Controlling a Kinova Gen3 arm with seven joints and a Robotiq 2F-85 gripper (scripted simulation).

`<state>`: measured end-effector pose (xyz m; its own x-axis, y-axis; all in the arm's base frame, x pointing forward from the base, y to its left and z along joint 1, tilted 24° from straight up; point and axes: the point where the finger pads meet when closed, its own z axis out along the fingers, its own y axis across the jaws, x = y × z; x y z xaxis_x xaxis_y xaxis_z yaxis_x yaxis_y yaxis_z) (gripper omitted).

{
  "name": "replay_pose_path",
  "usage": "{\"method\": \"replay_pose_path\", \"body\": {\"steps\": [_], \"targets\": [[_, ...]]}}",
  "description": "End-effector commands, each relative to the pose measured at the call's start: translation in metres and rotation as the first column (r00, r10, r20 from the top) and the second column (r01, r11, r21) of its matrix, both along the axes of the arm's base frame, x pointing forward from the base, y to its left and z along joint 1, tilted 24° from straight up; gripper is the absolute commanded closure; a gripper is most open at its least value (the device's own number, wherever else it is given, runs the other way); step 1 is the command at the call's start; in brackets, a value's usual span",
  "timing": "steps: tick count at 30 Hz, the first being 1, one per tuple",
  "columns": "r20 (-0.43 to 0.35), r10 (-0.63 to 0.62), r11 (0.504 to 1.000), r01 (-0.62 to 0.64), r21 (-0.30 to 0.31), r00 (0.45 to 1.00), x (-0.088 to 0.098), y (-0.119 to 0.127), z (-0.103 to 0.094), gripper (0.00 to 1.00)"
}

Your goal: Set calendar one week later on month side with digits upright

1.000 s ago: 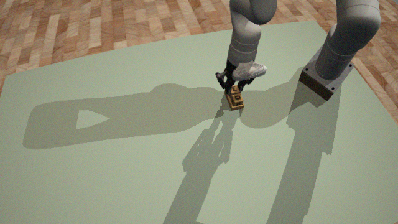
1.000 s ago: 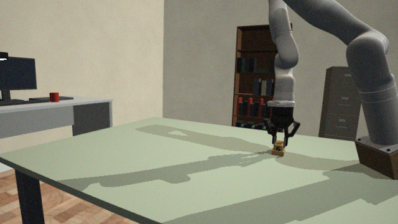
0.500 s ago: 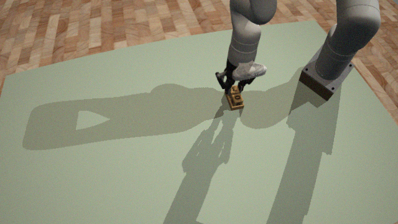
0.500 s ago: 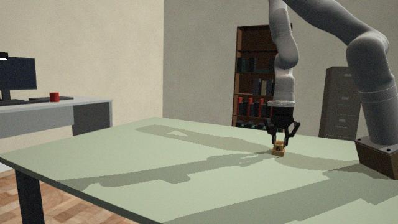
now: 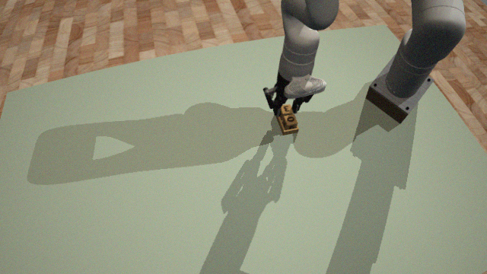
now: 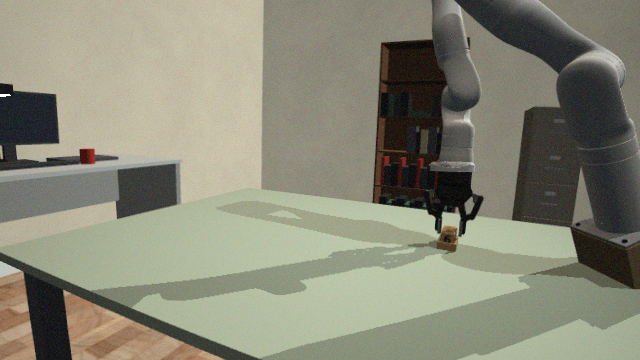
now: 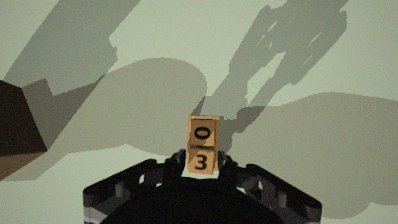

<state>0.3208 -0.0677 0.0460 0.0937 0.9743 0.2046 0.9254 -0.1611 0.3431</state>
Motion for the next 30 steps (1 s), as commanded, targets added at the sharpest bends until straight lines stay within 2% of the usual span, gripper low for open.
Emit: {"method": "replay_pose_path", "body": {"steps": [1, 12, 30], "targets": [[0.008, -0.001, 1.000, 0.001, -0.001, 1.000, 0.003, -0.001, 0.000, 0.54], [0.009, -0.001, 1.000, 0.001, -0.001, 1.000, 0.003, -0.001, 0.002, 0.54], [0.012, -0.001, 1.000, 0.001, -0.005, 1.000, -0.004, -0.005, 0.022, 0.54]]}}
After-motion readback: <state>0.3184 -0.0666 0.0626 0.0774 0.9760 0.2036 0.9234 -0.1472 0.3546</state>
